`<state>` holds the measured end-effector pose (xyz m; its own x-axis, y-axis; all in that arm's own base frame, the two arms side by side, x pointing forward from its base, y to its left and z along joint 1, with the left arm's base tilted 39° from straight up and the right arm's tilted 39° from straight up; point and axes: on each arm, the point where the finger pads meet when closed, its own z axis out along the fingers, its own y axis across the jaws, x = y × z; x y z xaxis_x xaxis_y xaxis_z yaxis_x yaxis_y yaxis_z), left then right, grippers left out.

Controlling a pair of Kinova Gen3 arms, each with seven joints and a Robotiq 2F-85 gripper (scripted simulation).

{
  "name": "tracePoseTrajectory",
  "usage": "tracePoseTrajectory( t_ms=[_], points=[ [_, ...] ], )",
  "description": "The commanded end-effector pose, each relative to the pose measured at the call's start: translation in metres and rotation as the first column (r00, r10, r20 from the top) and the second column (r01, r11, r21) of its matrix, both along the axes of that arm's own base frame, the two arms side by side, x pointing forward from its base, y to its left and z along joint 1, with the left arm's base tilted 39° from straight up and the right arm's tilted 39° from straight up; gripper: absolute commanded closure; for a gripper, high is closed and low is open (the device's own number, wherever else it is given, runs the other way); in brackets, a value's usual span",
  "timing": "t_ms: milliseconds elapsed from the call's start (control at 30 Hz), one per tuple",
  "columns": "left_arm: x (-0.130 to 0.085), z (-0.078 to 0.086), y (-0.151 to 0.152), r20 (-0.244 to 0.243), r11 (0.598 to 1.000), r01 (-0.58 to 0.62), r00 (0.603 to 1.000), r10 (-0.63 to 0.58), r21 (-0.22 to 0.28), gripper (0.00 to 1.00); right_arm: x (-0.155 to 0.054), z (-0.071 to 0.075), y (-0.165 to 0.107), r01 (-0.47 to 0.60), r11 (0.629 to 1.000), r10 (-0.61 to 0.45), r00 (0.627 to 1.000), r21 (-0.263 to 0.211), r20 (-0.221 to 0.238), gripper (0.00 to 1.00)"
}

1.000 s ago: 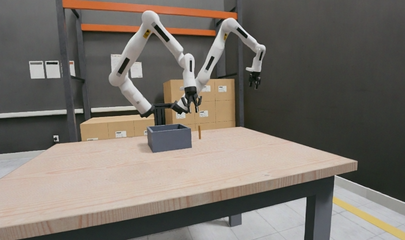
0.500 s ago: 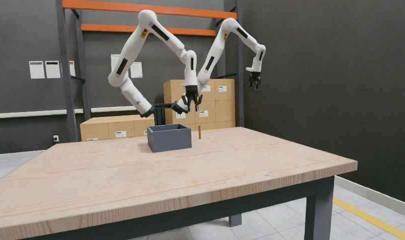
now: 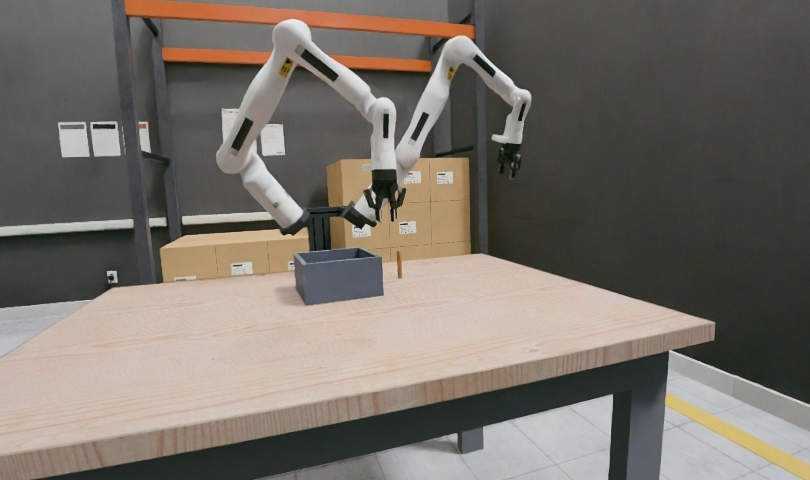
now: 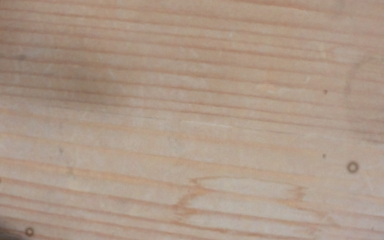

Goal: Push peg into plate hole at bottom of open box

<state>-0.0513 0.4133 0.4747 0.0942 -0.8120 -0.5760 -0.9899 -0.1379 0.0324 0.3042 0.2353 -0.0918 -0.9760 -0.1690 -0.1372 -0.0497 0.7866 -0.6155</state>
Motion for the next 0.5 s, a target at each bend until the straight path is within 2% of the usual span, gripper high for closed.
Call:
tracePoseTrajectory(
  t_ms=[0,467],
  points=[
    [-0.0003,0.0008,-0.0002,0.0,1.0,0.0,1.0,0.0,0.002,0.002,-0.0001,0.001,0.0014,0.007,1.0,-0.007,1.0,0.001,-0.01,0.526],
    [-0.0003,0.0008,-0.0002,0.0,1.0,0.0,1.0,0.0,0.002,0.002,-0.0003,0.0017,0.0019,0.013,1.0,-0.013,1.0,0.001,-0.019,0.526]
  ],
)
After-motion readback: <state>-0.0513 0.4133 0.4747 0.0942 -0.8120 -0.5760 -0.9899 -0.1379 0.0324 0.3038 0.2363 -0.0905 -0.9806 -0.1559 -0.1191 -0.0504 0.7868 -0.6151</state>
